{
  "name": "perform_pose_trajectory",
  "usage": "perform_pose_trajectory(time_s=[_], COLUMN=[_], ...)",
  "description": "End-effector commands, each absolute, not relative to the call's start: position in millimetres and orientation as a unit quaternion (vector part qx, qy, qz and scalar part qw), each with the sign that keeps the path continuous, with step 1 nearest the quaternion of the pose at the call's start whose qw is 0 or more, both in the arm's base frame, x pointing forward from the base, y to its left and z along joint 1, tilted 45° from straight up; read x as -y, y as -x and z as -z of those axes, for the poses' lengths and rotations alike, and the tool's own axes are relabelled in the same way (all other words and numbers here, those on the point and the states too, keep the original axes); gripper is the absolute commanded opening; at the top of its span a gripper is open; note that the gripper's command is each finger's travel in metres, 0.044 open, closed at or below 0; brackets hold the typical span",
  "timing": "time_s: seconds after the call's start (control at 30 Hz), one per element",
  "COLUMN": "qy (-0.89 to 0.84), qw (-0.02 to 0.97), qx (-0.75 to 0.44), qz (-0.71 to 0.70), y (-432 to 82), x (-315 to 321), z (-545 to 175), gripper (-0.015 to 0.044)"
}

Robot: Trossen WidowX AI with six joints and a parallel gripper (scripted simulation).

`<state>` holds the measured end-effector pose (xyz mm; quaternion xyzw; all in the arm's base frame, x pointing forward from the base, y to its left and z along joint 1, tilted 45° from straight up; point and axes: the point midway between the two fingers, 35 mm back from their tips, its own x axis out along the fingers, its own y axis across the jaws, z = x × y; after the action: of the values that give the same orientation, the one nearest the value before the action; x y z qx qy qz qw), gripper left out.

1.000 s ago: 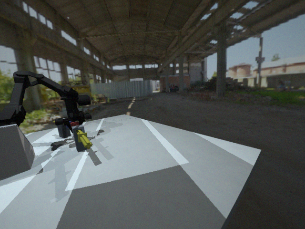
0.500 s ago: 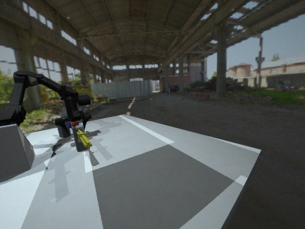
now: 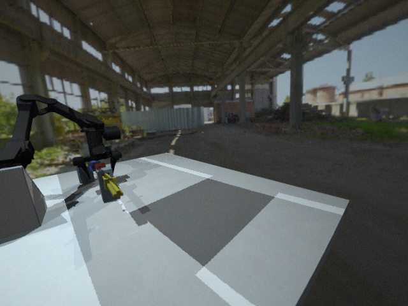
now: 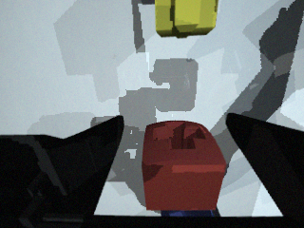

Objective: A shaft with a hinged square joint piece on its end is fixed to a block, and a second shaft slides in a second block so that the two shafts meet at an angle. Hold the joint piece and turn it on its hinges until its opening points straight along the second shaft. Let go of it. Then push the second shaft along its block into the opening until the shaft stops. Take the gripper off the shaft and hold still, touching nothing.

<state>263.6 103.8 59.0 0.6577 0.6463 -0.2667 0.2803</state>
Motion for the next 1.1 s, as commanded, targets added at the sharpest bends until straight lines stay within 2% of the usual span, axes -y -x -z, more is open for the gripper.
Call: perform_pose_trajectory(time_s=[0.0, 0.43, 1.07], qy=[-0.642, -0.628, -0.498], qw=[0.321, 0.353, 0.507], qx=[-0.627, -0.616, -0.698], qz=[0.302, 0.320, 0.088], y=[-265.5, -263.9, -267.1], x=[-96.9, -88.2, -42.2], z=[-72.1, -82.1, -117.5], gripper=[0.0440, 0.0440, 0.0440])
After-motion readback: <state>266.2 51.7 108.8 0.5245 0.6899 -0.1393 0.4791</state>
